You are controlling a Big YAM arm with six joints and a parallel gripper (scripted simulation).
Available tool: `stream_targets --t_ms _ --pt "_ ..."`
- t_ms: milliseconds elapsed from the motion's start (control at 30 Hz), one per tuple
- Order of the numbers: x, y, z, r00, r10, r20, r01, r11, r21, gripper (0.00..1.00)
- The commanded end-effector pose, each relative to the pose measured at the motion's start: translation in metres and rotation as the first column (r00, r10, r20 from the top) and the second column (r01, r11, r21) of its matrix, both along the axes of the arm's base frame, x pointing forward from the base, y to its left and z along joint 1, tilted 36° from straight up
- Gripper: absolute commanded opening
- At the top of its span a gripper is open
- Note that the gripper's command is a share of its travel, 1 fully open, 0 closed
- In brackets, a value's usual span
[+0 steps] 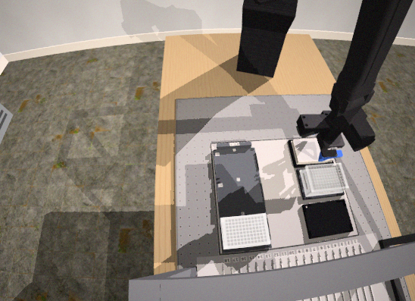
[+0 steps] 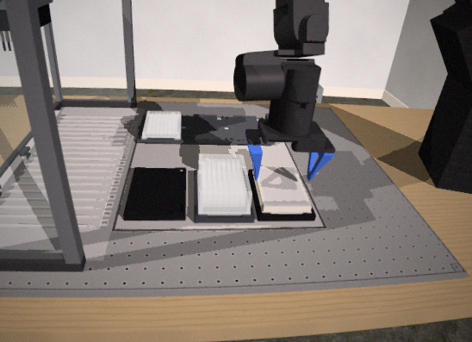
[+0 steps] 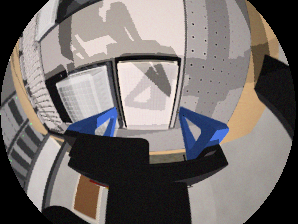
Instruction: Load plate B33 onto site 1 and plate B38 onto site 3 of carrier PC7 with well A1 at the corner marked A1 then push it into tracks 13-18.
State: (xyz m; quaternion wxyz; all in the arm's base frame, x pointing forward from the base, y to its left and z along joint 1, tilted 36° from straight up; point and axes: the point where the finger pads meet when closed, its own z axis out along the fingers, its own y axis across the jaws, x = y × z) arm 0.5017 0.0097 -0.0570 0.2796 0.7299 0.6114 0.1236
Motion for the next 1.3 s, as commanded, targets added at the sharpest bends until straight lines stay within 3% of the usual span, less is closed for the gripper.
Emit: stream_targets --t_ms 0,1267 --pt "0.0042 -0.0098 -0.0036 1.000 -0.013 0.006 0.013 1.000 -0.002 1.00" --pt "-0.0024 -0.0136 -0.0064 1.000 -0.013 -0.004 0.013 1.000 -0.003 1.00"
